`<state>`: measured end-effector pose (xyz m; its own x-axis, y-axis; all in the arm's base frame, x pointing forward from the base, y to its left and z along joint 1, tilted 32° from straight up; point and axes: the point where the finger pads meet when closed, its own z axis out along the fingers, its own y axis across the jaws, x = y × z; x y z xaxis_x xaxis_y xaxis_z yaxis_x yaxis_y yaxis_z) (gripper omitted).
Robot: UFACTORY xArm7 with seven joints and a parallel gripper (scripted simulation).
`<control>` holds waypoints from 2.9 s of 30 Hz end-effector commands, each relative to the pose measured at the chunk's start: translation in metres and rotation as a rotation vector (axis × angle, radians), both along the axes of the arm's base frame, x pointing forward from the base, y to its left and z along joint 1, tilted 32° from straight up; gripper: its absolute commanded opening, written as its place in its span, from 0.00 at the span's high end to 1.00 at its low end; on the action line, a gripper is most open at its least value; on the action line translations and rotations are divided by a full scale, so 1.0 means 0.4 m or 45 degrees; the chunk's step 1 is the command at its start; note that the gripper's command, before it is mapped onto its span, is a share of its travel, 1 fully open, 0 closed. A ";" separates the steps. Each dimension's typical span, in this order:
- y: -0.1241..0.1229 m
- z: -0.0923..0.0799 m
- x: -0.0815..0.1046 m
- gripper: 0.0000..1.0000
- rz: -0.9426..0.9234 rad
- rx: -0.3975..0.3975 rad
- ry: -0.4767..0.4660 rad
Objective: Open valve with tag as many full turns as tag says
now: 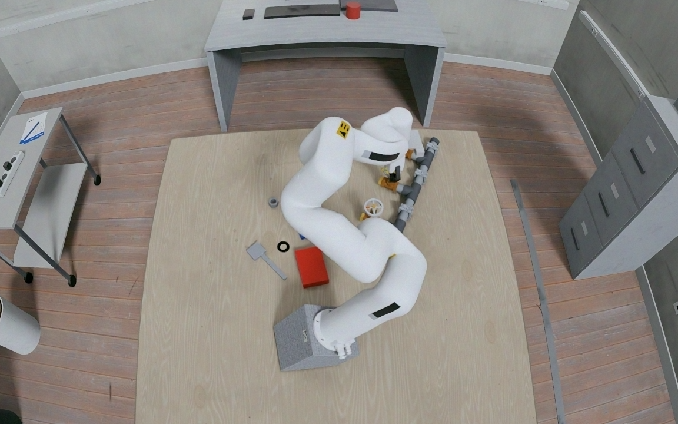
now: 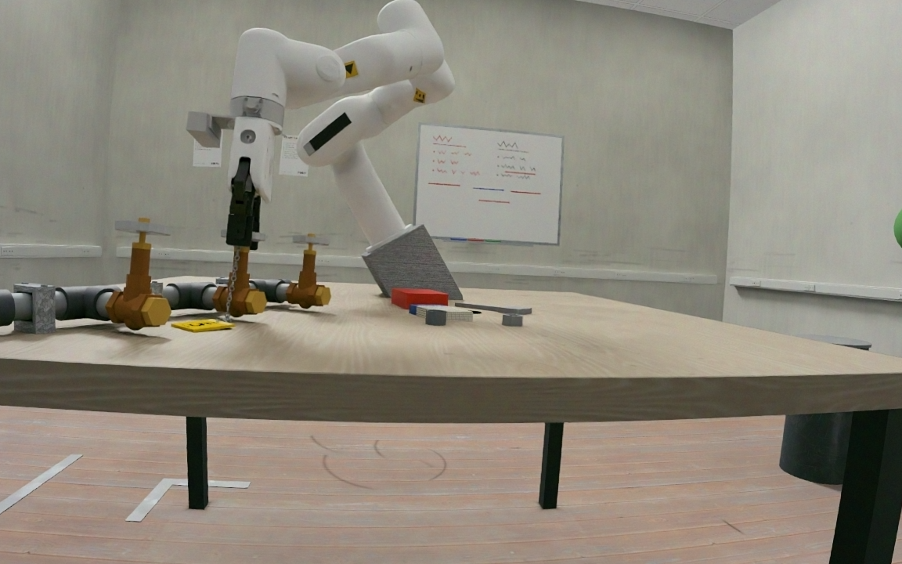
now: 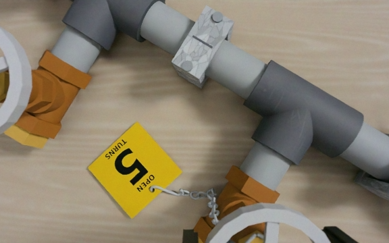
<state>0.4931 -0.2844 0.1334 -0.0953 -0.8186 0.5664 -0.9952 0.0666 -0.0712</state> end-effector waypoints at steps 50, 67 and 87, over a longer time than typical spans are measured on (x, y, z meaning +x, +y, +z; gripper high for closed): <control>0.002 0.006 0.005 1.00 1.750 -0.051 1.241; 0.002 0.006 0.005 1.00 2.586 -0.064 1.836; 0.002 0.006 0.005 1.00 3.099 -0.089 2.159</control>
